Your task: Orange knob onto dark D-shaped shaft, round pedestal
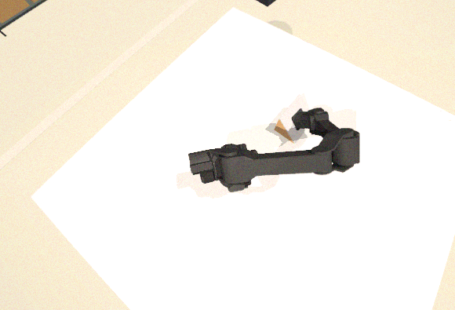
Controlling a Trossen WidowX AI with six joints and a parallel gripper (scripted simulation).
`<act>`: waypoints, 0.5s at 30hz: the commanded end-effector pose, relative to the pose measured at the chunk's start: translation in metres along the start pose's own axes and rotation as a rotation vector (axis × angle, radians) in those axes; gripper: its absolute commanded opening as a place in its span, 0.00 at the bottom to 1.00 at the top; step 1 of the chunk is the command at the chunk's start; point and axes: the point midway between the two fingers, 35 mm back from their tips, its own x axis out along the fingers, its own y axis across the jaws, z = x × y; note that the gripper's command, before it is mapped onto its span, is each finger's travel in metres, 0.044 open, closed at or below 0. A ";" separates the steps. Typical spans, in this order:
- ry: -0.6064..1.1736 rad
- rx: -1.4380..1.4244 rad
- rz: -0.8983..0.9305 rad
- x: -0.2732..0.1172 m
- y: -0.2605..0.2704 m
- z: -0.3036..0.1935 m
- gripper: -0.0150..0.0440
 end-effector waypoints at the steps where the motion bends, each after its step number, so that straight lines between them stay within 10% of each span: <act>1: -0.002 -0.003 0.000 0.001 0.000 0.000 0.25; 15: -0.002 -0.003 0.000 -0.003 -0.002 -0.001 0.25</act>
